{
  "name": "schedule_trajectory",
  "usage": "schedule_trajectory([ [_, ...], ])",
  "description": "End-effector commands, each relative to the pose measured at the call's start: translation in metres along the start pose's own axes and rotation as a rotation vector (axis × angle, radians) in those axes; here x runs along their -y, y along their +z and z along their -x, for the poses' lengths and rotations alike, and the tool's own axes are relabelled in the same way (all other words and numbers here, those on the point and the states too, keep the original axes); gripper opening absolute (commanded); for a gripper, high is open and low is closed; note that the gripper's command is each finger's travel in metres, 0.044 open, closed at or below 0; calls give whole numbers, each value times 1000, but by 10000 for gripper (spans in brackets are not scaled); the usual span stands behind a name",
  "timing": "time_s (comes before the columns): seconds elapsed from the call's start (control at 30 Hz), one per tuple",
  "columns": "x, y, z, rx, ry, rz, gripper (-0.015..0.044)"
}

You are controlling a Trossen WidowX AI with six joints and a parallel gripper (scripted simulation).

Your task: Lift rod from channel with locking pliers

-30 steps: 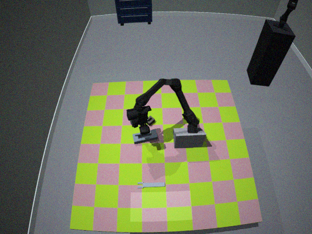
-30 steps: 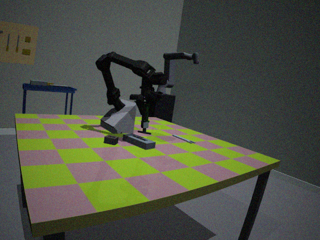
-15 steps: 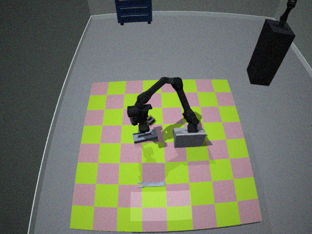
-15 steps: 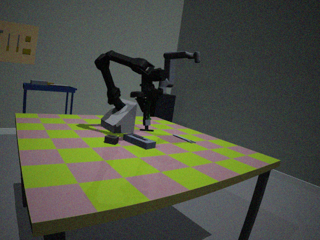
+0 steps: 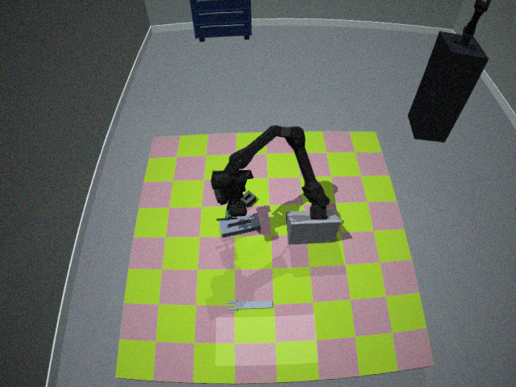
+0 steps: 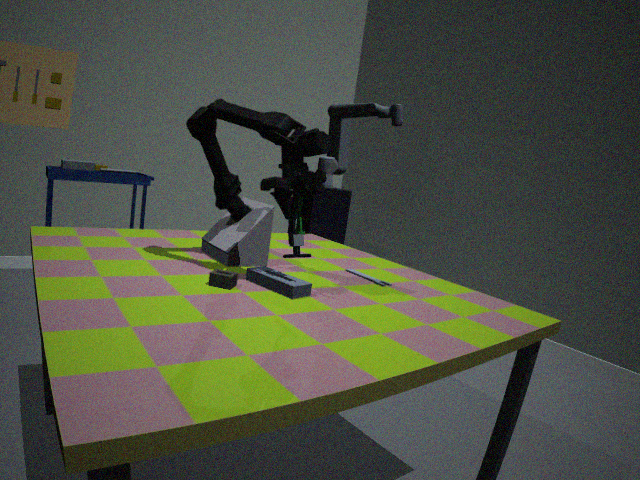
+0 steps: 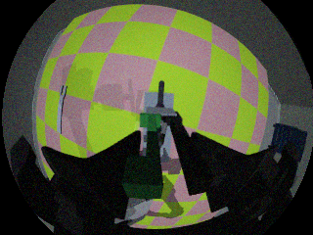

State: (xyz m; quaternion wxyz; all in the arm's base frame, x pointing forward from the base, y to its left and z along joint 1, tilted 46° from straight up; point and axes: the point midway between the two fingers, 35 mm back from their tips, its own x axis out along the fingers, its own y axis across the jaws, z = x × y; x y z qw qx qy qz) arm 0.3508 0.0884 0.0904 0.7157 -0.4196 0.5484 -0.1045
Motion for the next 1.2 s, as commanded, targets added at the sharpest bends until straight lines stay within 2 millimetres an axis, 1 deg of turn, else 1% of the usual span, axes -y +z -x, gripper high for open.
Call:
schedule_trajectory([
  [0.0, 1, 3, 8, 33, -3, -1, 105],
  [0.97, 8, 16, 34, 167, -8, -4, 105],
  [1.17, 9, 17, 35, 174, -9, -5, 105],
])
